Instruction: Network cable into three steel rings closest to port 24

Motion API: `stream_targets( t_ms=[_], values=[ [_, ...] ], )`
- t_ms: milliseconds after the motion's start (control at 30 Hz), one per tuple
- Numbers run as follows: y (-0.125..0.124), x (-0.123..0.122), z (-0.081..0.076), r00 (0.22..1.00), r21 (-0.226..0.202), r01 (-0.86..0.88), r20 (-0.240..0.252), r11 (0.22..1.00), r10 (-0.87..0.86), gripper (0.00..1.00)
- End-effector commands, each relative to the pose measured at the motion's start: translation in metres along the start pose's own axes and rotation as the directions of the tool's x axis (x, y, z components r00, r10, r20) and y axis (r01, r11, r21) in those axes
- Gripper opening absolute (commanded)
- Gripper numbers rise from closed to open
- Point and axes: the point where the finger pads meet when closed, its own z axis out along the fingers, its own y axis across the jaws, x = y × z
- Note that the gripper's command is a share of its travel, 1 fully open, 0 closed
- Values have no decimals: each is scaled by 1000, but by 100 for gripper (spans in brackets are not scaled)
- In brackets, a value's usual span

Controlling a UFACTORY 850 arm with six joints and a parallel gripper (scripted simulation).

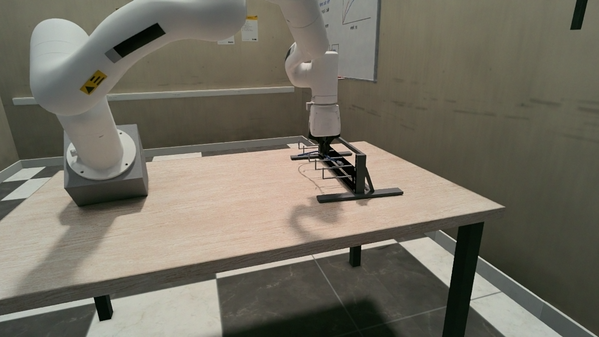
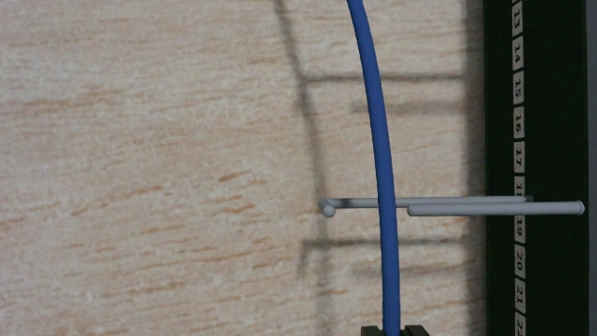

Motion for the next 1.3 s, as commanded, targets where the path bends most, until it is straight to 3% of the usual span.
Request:
stream_targets(
  t_ms=[0, 500, 1267],
  values=[
    [1, 0, -1, 1000, -2, -1, -1, 1000, 1, 0],
    [1, 0, 6, 1000, -2, -1, -1, 1000, 1, 0],
    [1, 0, 28, 1000, -2, -1, 0, 1000, 1, 0]
  ],
)
